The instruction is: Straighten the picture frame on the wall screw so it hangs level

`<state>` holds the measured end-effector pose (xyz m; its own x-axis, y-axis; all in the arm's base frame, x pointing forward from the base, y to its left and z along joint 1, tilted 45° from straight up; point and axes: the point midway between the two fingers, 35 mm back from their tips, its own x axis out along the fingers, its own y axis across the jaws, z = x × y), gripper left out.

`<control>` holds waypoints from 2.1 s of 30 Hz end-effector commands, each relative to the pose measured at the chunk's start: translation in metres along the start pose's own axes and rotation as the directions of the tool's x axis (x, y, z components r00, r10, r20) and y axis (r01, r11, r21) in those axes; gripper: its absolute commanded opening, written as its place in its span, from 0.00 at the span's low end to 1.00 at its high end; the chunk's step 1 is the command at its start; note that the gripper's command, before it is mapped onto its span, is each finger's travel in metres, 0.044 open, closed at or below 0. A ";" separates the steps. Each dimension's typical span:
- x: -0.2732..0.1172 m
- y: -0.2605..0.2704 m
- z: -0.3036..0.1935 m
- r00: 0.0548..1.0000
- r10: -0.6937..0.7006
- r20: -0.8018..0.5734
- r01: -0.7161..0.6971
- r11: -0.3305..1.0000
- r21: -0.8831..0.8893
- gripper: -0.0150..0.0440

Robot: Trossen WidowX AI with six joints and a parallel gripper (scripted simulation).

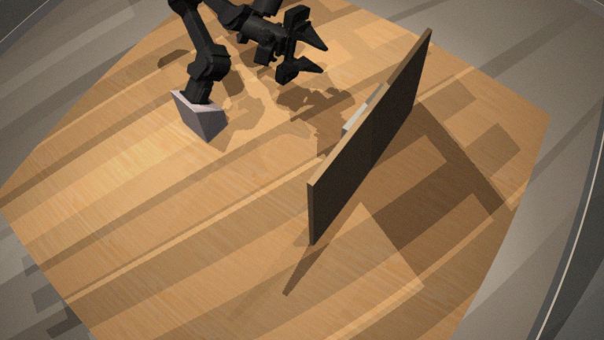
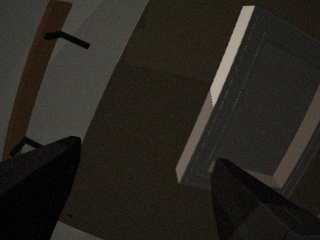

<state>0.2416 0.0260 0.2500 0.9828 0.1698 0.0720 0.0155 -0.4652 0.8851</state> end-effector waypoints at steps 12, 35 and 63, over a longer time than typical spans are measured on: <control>0.000 -0.001 0.000 1.000 -0.004 -0.003 0.004 1.000 0.002 0.69; 0.000 -0.001 0.000 1.000 -0.004 -0.003 0.004 1.000 0.002 0.69; 0.003 -0.059 -0.001 1.000 -0.002 -0.004 0.002 0.985 0.172 0.69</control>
<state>0.2432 0.0548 0.1993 0.9814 0.1780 0.0722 0.0504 -0.6014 0.7973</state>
